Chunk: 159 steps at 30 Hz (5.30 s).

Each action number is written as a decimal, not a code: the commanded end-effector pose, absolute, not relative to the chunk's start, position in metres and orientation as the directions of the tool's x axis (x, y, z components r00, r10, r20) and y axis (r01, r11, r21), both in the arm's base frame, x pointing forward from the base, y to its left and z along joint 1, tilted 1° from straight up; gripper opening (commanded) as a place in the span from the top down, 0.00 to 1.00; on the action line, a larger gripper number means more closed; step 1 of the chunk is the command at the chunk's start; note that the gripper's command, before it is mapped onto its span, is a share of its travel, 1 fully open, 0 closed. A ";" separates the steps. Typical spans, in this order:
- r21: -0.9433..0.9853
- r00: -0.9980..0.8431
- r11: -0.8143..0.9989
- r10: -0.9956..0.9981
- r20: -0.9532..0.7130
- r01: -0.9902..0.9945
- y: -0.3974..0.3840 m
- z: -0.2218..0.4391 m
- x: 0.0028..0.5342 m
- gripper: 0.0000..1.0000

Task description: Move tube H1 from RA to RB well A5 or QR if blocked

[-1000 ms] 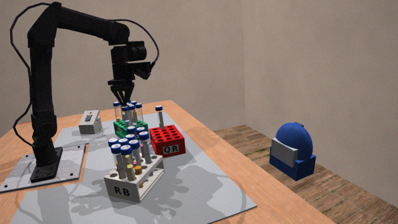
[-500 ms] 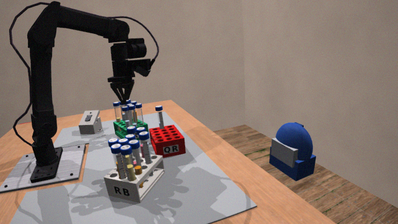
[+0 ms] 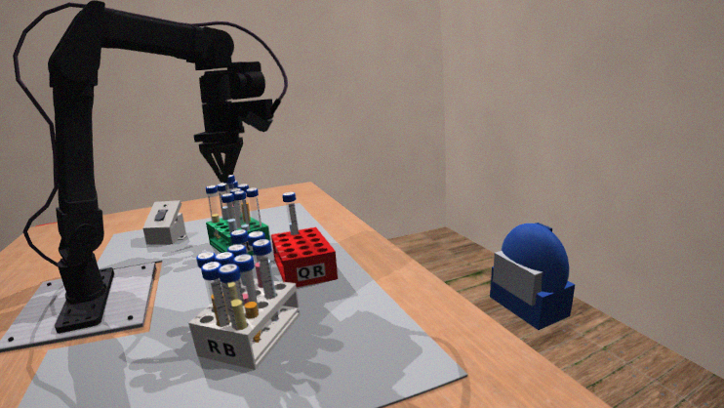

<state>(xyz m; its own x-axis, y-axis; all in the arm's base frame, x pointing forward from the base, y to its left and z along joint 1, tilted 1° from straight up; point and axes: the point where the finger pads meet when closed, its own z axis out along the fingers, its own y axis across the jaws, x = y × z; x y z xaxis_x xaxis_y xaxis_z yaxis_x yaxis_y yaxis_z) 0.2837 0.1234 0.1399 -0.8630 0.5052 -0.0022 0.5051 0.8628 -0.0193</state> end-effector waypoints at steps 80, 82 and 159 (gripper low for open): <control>-0.004 -0.863 0.864 0.504 -0.027 0.504 0.083 0.183 0.235 1.00; -0.016 -0.864 0.863 0.504 -0.016 0.504 0.077 0.179 0.239 1.00; -0.017 -0.647 0.647 0.762 -0.015 0.762 -0.037 0.179 0.329 1.00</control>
<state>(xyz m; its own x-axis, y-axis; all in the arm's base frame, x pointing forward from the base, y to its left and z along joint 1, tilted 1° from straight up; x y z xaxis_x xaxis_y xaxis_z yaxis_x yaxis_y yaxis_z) 0.3247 -0.0412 0.1715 -0.6374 0.7705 -0.0079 0.7705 0.6372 -0.0181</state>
